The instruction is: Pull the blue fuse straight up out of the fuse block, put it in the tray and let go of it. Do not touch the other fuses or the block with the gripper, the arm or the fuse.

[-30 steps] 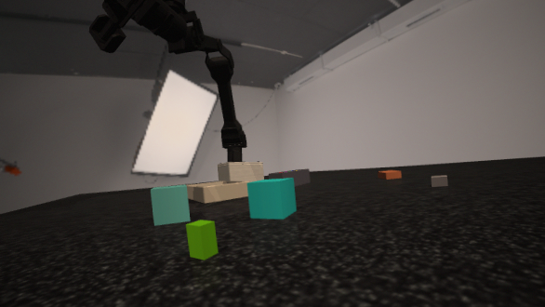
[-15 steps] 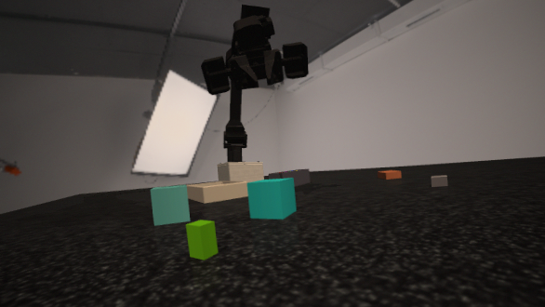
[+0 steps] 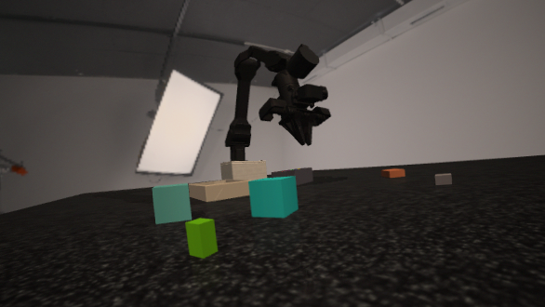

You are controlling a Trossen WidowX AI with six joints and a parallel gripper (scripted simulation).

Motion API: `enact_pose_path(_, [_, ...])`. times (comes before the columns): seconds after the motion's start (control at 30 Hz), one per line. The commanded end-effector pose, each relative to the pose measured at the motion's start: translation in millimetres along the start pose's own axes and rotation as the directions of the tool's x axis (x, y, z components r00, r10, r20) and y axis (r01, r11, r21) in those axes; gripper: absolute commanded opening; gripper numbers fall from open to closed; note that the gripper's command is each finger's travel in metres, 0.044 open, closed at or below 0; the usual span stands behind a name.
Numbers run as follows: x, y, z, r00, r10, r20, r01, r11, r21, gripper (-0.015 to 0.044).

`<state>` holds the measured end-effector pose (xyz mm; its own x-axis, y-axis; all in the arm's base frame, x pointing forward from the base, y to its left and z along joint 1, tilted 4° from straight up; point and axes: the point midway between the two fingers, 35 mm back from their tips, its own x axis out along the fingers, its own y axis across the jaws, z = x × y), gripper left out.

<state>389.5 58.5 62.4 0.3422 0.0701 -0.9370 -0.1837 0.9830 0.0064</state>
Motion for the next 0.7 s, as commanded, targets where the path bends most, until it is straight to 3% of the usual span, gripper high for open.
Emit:
enact_pose_path(0.0, [-2.8,34.8,-47.3,0.987,0.044,-0.156,-0.067,0.987,-0.149,0.0074])
enact_pose_path(0.13, [-10.8,58.4,-91.4,0.951,0.059,-0.304,-0.148,0.948,-0.281,0.0074])
enact_pose_path(0.67, [-2.3,59.3,-95.6,0.949,0.059,-0.311,-0.153,0.946,-0.287,0.0074])
